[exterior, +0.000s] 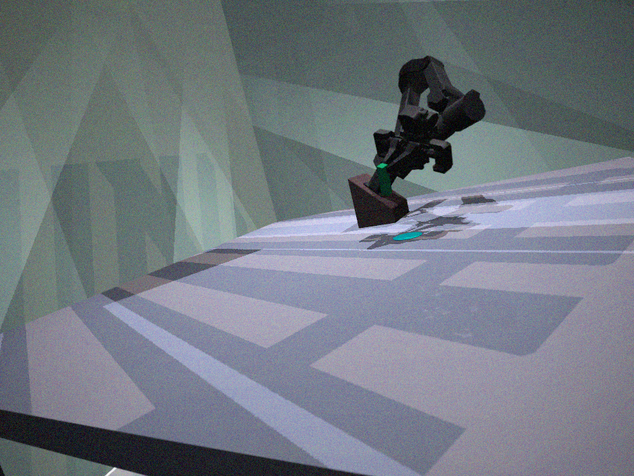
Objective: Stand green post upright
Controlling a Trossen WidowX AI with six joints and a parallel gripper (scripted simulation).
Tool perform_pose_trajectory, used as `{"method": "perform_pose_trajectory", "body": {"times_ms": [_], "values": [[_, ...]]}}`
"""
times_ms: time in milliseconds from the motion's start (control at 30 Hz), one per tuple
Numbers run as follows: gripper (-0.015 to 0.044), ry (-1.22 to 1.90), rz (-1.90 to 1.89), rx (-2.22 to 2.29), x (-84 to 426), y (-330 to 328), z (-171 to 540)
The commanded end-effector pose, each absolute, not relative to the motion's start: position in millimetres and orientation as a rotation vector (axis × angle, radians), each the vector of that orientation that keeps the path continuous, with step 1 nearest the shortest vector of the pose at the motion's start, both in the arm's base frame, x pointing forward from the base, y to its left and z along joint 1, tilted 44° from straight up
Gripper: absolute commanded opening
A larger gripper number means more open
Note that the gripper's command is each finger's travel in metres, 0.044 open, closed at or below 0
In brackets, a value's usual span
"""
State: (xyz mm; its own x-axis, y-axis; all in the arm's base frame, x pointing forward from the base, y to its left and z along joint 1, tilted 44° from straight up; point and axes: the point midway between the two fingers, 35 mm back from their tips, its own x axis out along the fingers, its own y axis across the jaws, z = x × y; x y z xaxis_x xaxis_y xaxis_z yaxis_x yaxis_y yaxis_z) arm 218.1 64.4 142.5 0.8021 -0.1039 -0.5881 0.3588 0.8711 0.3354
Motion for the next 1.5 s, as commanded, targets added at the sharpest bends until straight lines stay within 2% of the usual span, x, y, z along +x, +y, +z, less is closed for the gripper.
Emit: {"method": "perform_pose_trajectory", "body": {"times_ms": [0, 1467], "values": [[0.0023, 0.563, -0.261, 0.473, 216.9, 64.1, 142.2], [0.0023, 0.295, -0.249, 0.713, 208.2, 64.3, 158.0]]}}
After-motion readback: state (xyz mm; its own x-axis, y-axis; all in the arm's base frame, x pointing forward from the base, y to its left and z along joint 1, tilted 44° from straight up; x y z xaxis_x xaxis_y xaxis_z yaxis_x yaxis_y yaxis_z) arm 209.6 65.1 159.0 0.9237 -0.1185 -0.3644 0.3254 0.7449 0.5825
